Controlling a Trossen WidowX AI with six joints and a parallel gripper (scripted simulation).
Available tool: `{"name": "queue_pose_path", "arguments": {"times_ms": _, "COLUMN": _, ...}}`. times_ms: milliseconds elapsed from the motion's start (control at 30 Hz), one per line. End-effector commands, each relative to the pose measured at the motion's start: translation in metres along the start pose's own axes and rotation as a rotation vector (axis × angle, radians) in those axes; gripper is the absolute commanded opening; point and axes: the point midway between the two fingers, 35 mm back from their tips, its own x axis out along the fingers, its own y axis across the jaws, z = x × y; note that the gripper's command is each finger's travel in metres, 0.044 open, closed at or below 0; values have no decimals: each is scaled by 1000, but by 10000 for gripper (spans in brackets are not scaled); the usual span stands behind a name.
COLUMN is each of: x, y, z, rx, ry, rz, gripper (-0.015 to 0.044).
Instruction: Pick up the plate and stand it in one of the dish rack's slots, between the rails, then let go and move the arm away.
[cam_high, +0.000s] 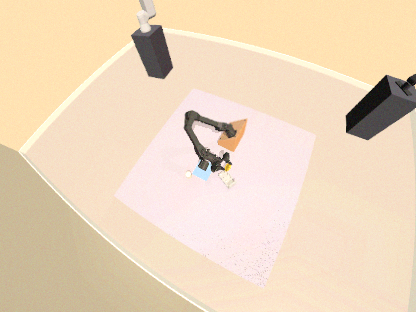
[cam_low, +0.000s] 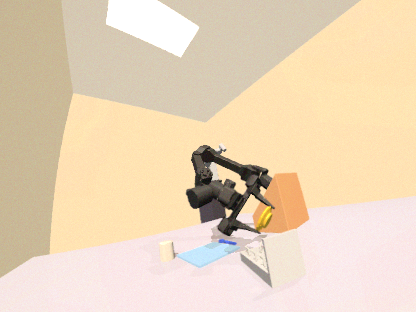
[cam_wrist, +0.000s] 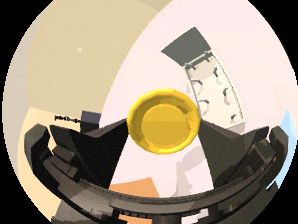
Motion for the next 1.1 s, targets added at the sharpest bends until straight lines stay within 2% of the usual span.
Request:
{"name": "queue_pose_path", "arguments": {"times_ms": 0, "x": 2, "y": -1, "z": -1, "rx": -74, "ry": -50, "rz": 23, "gripper": 0}}
{"name": "queue_pose_path", "arguments": {"times_ms": 533, "x": 5, "y": -14, "z": -5, "rx": -405, "ry": -295, "rz": 19, "gripper": 0}}
{"name": "queue_pose_path", "arguments": {"times_ms": 1067, "x": -1, "y": -28, "z": -11, "rx": -738, "ry": -526, "rz": -133, "gripper": 0}}
